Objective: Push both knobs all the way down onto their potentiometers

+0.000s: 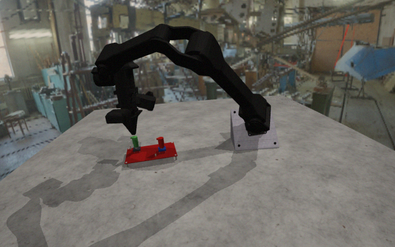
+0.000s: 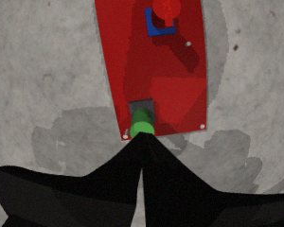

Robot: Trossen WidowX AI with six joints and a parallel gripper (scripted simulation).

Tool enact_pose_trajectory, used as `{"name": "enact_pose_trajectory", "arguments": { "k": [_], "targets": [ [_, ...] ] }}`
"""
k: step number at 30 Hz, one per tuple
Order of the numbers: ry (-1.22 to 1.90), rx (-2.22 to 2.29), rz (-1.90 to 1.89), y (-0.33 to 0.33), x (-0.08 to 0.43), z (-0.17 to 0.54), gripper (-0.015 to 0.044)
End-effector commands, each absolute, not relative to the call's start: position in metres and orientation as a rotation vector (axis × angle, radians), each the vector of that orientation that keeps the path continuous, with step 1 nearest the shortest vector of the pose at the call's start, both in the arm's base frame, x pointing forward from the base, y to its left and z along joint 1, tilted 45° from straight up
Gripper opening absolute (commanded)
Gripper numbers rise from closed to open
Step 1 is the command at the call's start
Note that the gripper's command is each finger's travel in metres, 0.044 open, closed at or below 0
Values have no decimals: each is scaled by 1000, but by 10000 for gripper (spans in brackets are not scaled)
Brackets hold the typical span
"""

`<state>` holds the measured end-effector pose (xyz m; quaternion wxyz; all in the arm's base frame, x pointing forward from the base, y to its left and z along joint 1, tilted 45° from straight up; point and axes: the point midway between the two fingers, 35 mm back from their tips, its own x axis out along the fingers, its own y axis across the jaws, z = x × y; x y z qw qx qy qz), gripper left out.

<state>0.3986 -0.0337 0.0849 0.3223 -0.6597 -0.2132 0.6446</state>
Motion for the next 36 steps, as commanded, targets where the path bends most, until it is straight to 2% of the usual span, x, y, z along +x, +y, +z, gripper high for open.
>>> {"name": "enact_pose_trajectory", "arguments": {
  "k": [1,10,17,26,36],
  "targets": [
    [-560,-1732,1692,-34,399,85,26],
    [-558,-1733,1693,-37,392,86,262],
    [-545,-1735,1699,-55,313,90,440],
    [-554,-1725,1696,-47,213,84,440],
    [-555,-1725,1696,-46,211,84,440]
  ]
}}
